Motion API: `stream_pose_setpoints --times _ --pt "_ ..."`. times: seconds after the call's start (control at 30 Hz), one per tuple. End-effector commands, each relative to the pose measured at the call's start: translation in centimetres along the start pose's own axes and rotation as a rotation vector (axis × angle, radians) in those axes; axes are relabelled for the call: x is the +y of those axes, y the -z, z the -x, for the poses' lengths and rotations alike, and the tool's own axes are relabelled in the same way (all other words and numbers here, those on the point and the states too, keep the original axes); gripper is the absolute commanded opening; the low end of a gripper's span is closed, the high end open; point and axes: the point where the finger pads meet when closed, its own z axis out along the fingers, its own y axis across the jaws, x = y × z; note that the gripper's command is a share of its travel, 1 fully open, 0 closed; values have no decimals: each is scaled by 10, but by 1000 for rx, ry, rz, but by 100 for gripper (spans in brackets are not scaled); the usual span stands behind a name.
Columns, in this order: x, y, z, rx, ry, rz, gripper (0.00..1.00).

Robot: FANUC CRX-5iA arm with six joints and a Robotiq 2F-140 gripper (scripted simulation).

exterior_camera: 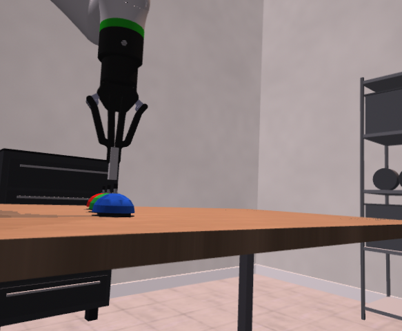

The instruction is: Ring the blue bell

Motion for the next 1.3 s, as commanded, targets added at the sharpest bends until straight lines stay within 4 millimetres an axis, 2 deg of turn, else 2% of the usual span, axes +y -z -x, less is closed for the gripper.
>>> stream_pose_setpoints --times 0.0,0.6,1.27 --pt "0 0 0 0 0 0 0" --pt "0 -10 0 0 0 0 0" --pt "0 -10 0 0 0 0 0"
